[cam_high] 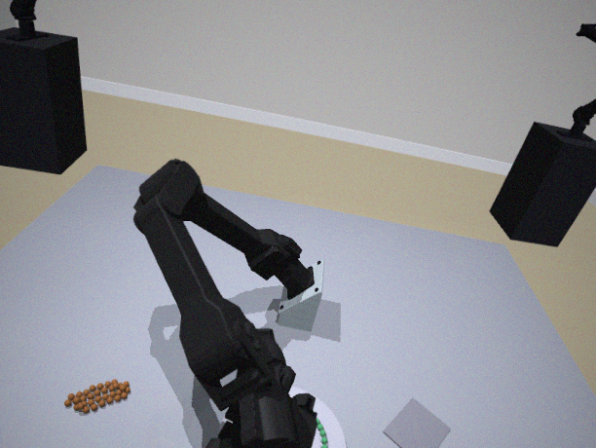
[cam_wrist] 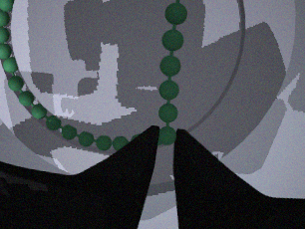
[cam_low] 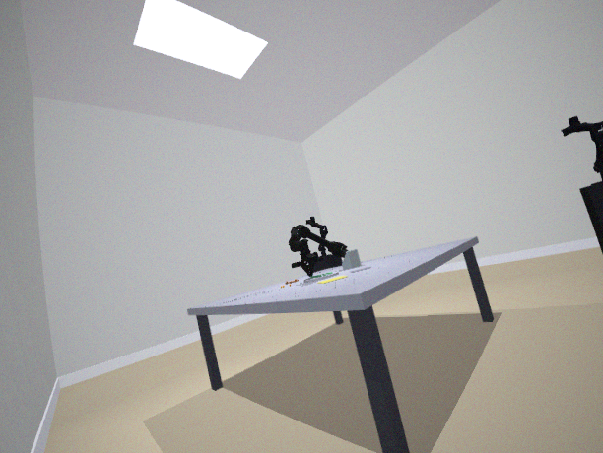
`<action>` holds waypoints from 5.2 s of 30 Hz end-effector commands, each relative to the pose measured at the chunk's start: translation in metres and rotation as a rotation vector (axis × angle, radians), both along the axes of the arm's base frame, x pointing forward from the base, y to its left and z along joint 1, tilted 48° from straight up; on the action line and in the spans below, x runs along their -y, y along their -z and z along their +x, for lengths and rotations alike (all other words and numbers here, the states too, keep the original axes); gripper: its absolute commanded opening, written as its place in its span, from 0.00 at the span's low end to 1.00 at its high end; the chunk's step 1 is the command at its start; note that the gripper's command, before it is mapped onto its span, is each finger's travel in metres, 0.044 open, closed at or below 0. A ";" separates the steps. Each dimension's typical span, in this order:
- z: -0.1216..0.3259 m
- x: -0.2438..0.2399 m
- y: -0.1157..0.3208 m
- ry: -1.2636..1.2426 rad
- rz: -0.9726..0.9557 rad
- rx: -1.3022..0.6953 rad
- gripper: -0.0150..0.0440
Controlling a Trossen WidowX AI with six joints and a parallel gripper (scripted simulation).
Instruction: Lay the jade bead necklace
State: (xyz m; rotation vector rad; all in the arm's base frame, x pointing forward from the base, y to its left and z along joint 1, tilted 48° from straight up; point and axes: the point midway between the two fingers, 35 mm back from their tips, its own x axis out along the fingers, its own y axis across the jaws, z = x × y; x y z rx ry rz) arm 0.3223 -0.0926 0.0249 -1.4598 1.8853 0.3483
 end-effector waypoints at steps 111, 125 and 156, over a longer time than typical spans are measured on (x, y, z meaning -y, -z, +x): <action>0.033 -0.079 0.050 1.913 -0.279 2.057 0.46; 0.031 -0.065 0.063 1.909 -0.282 2.057 0.46; 0.029 -0.057 0.070 1.915 -0.287 2.059 0.25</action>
